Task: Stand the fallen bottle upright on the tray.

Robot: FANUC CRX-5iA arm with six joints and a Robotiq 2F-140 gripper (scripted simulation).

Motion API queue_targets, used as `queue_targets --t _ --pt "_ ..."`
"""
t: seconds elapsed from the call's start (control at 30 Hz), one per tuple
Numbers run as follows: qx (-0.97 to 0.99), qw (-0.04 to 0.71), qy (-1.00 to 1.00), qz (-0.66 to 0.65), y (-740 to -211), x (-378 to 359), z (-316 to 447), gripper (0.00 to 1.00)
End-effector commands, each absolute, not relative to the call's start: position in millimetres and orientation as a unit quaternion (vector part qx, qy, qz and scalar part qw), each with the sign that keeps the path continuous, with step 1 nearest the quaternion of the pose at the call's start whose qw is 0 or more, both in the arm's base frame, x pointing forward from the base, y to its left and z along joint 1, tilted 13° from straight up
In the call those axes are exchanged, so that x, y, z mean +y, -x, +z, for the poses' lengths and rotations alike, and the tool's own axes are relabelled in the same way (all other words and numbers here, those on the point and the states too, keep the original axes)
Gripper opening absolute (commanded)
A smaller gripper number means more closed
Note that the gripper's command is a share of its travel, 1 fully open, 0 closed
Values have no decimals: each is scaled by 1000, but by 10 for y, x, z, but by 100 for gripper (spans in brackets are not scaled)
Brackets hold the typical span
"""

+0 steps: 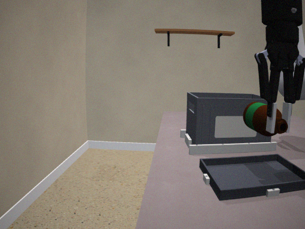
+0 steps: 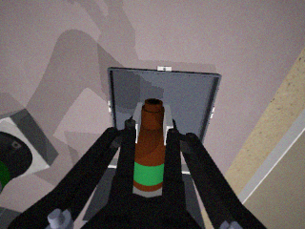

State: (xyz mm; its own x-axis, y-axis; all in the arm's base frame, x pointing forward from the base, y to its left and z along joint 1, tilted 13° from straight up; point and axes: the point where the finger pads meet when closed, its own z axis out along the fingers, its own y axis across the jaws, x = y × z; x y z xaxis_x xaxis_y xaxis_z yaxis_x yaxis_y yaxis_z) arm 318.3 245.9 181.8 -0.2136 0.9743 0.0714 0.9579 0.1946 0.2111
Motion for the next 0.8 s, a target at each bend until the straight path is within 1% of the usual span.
queue_targets --t 0.0,0.77 --pt "772 39 -626 105 -3177 2457 1854 0" --pt "772 39 -626 105 -3117 2421 2158 0"
